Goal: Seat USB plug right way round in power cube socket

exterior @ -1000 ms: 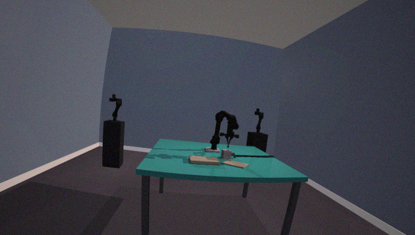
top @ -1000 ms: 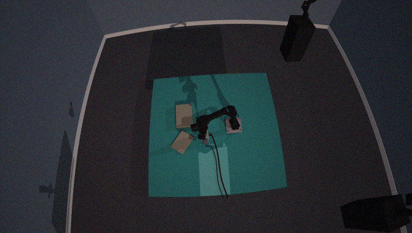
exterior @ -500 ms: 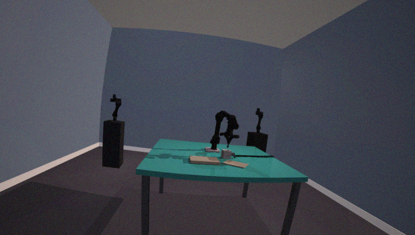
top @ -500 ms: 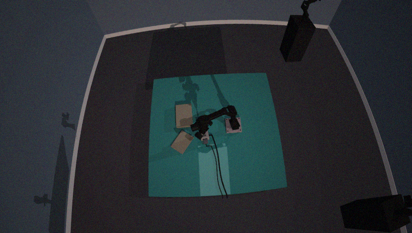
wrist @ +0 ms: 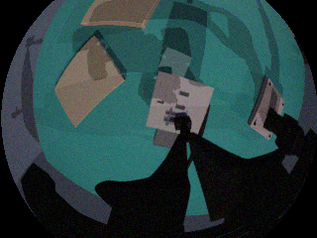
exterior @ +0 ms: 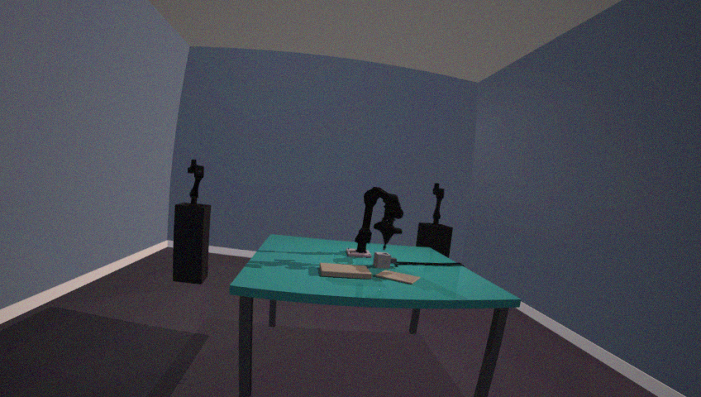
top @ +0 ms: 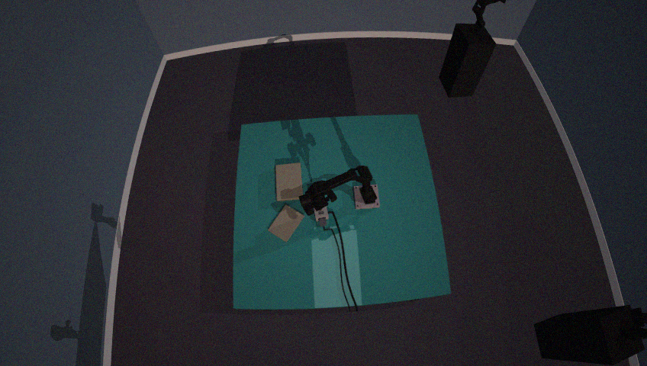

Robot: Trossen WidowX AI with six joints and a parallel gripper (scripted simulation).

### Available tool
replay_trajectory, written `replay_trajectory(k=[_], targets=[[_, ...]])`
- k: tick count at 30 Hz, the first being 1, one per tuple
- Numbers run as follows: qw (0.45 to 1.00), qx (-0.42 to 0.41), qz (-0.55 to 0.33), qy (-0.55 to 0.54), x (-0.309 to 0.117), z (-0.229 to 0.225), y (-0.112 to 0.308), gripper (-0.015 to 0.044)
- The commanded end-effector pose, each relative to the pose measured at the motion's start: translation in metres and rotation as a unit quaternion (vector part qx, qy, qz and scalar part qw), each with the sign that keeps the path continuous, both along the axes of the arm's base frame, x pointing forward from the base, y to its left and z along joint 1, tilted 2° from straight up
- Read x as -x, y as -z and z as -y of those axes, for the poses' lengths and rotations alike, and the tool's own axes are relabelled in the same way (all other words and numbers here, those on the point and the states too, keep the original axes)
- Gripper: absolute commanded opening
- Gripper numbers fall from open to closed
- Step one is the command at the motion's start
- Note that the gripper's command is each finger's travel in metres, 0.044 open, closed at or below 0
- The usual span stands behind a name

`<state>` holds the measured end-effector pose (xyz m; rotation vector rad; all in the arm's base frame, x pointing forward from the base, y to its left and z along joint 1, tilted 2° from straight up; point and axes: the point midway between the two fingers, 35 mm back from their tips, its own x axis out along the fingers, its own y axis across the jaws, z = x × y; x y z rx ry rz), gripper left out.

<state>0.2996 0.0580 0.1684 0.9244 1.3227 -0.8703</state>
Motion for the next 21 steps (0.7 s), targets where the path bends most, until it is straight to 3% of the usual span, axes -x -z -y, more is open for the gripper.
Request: replay_trajectory(k=[1, 12, 21], targets=[[0.999, -0.003, 0.001, 0.05, -0.0002, 0.0, 0.0001, 0.0], [0.983, -0.011, 0.001, 0.185, -0.0002, 0.0, 0.0001, 0.0], [0.982, -0.011, 0.001, 0.188, -0.0002, 0.0, 0.0001, 0.0]])
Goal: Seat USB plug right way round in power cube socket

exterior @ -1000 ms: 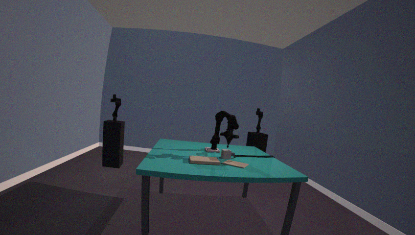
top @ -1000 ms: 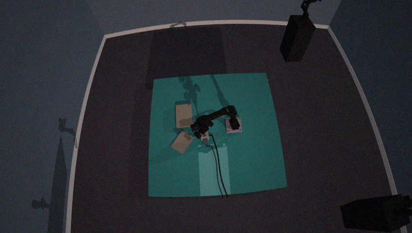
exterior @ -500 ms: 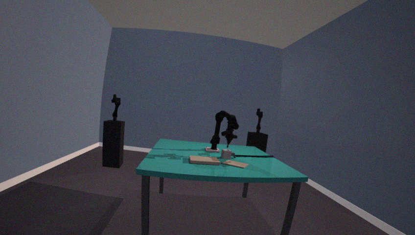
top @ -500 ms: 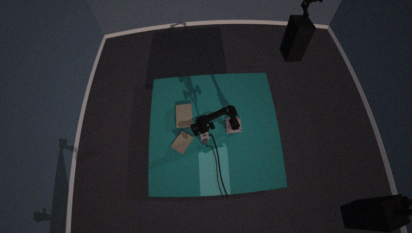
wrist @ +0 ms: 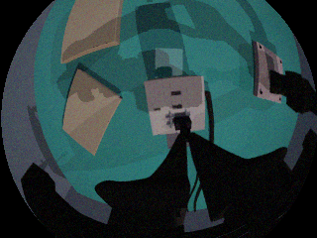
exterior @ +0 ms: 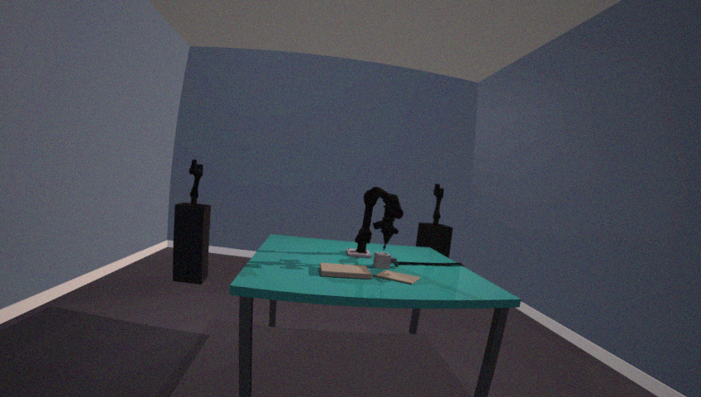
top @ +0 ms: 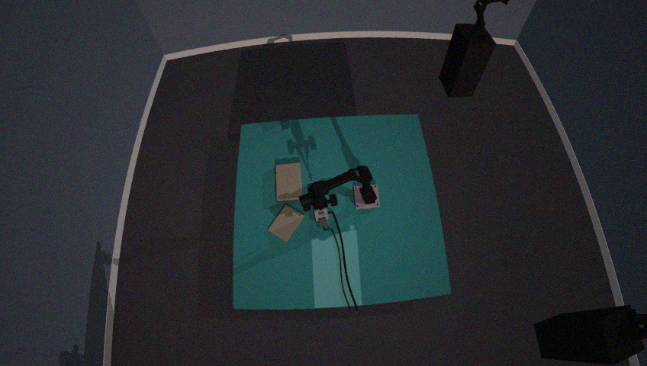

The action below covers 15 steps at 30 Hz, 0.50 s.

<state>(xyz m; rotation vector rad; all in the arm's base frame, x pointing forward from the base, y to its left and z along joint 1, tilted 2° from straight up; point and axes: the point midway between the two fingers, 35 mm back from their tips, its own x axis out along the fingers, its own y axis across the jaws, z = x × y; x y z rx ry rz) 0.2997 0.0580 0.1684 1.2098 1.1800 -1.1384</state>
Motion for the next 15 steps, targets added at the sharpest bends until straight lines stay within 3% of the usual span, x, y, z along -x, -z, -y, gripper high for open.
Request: replay_trajectory(k=[1, 15], targets=[[1.0, 0.0, 0.0, 0.004, -0.0001, 0.0, 0.0001, 0.0], [1.0, -0.004, 0.0, 0.0, -0.0001, -0.0008, 0.0011, 0.0]])
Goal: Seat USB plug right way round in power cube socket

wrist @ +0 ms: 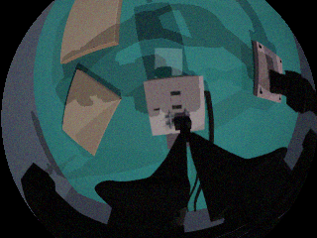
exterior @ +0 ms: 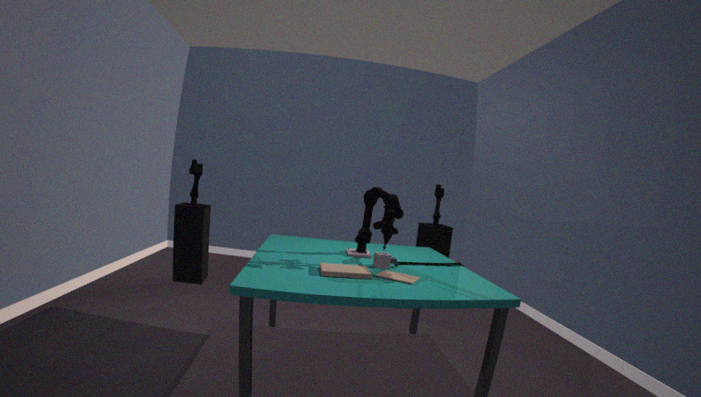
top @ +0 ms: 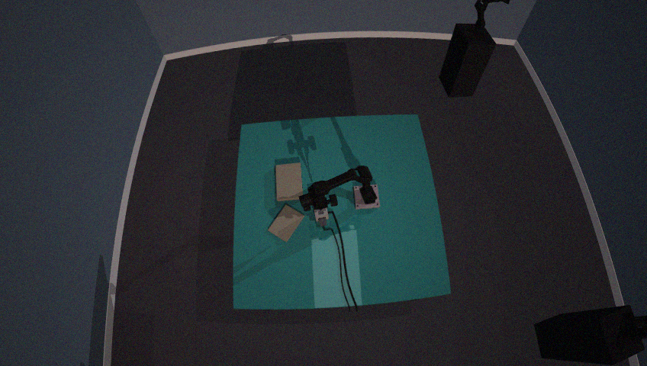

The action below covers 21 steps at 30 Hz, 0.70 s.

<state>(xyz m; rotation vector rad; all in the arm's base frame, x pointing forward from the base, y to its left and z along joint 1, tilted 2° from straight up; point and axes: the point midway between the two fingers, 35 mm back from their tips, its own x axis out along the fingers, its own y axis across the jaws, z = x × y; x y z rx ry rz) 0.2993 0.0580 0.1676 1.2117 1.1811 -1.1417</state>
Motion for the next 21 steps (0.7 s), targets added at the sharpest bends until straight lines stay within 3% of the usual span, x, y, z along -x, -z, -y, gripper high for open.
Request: replay_trajectory(k=[1, 21], targets=[[1.0, -0.004, 0.001, -0.001, -0.0004, -0.0009, 0.0004, 0.0], [1.0, -0.012, 0.001, -0.003, -0.0005, -0.0025, 0.0027, 0.0]])
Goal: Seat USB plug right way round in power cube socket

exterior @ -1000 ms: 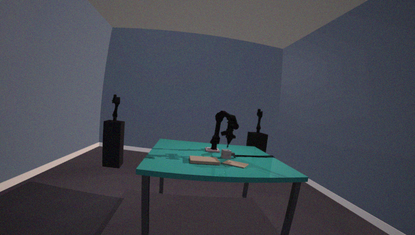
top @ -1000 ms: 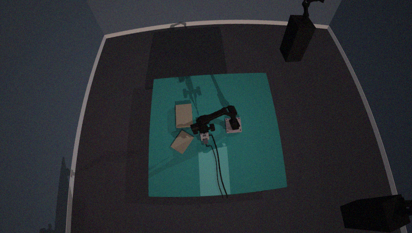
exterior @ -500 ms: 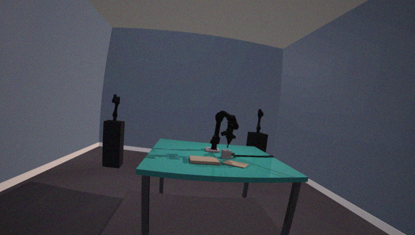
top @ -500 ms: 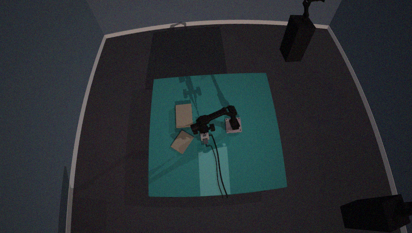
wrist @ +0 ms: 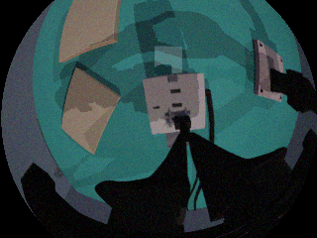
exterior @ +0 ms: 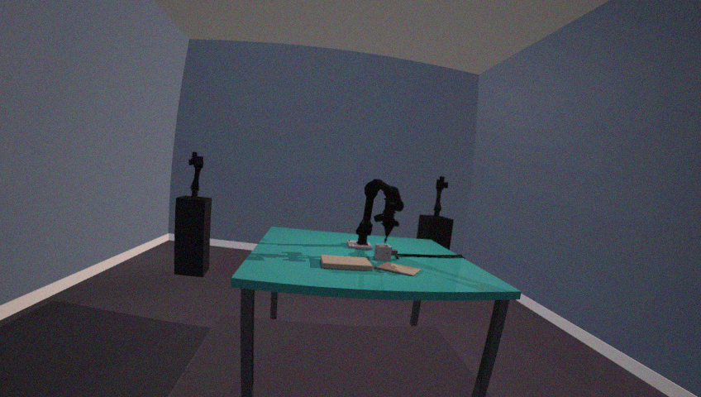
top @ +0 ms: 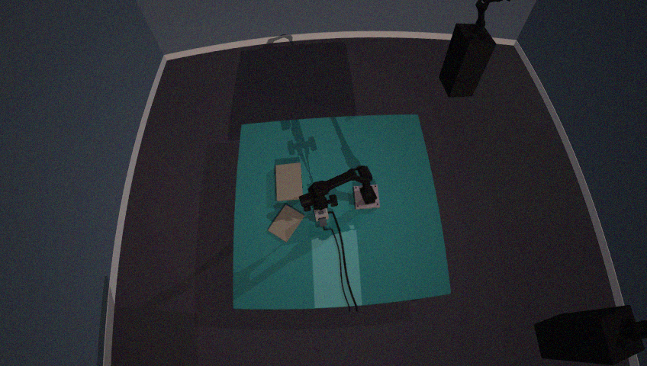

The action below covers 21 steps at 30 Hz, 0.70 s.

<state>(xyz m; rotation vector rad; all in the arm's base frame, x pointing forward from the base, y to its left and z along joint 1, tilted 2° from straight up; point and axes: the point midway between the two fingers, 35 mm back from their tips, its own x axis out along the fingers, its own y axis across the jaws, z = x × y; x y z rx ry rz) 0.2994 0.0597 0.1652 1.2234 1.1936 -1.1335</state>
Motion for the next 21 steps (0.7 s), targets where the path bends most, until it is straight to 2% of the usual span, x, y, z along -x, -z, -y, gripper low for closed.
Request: replay_trajectory(k=[1, 21], targets=[[1.0, -0.004, 0.001, -0.002, -0.0004, -0.0009, 0.0004, 0.0], [1.0, -0.012, 0.001, -0.004, -0.0005, -0.0025, 0.0027, 0.0]])
